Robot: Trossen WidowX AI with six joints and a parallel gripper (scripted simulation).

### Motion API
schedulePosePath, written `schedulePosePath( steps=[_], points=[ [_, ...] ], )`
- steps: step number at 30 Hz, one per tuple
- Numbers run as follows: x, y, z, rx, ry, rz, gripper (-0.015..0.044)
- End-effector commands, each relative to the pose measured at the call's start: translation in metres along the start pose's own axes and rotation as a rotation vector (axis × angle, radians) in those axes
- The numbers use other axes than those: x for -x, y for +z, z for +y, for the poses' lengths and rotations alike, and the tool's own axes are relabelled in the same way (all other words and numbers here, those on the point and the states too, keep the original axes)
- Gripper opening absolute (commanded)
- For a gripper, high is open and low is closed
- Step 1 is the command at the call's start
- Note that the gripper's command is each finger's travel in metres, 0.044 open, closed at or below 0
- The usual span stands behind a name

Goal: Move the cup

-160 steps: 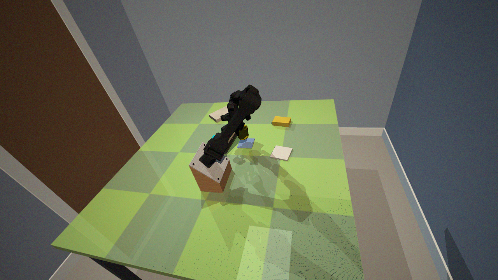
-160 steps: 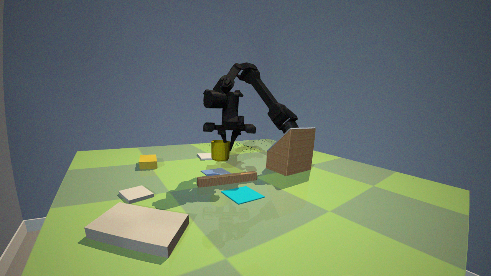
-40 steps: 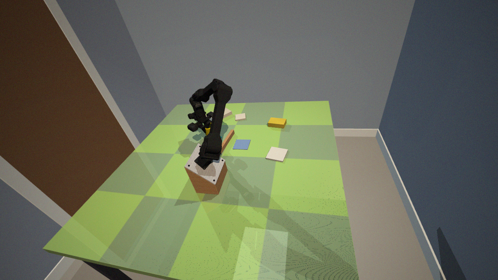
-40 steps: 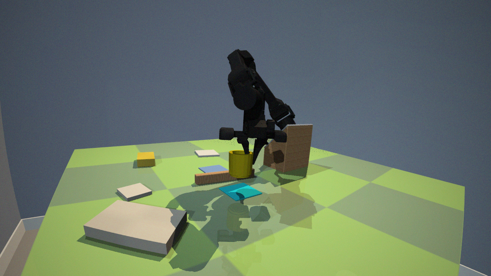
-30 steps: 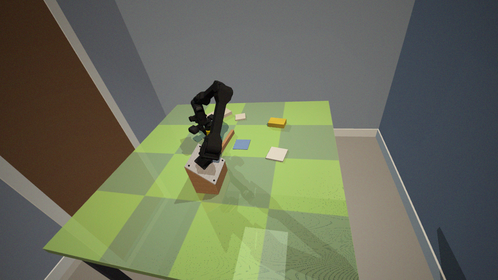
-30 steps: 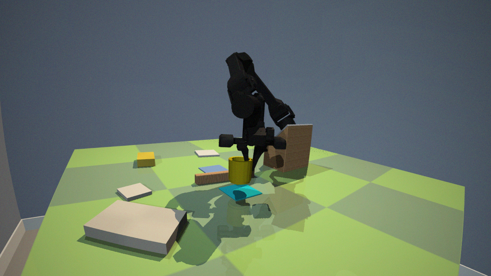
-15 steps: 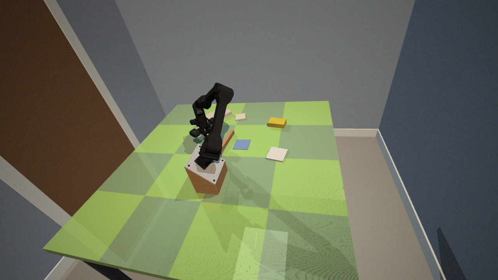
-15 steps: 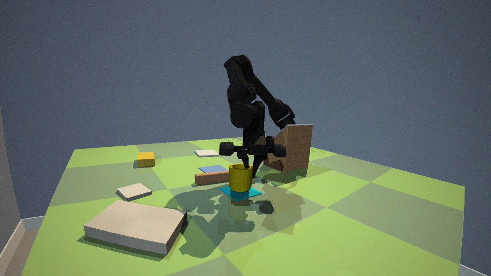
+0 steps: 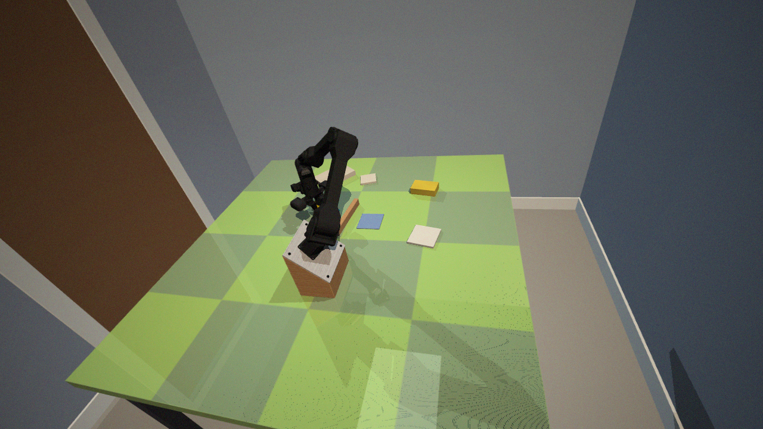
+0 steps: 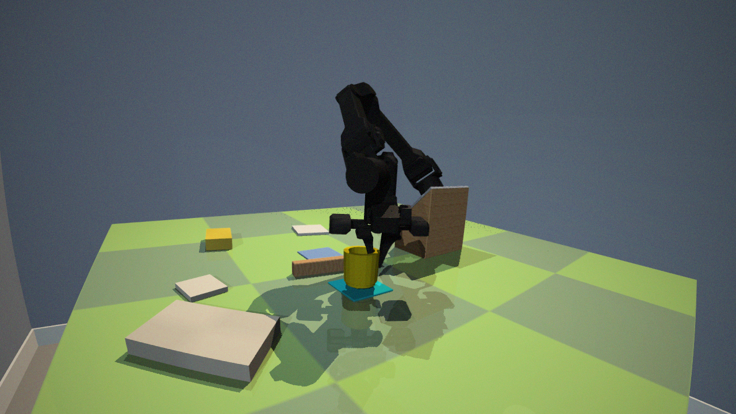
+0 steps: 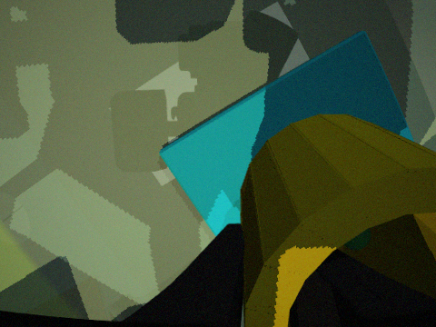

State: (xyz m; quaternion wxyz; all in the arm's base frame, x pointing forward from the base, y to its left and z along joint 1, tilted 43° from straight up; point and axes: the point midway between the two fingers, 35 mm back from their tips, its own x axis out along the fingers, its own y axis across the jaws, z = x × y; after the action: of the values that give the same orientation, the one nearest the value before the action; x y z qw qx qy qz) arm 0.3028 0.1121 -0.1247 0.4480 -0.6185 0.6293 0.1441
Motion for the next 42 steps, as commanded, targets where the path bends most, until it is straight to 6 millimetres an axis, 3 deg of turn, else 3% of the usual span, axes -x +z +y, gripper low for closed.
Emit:
schedulePosePath(
  steps=[1, 7, 14, 42],
  points=[
    [0.000, 0.000, 0.000, 0.000, 0.000, 0.000, 0.0000],
    [0.000, 0.000, 0.000, 0.000, 0.000, 0.000, 0.0147],
    [0.003, 0.000, 0.000, 0.000, 0.000, 0.000, 0.0147],
    [0.049, -0.001, 0.007, 0.010, 0.003, 0.006, 0.0147]
  ],
)
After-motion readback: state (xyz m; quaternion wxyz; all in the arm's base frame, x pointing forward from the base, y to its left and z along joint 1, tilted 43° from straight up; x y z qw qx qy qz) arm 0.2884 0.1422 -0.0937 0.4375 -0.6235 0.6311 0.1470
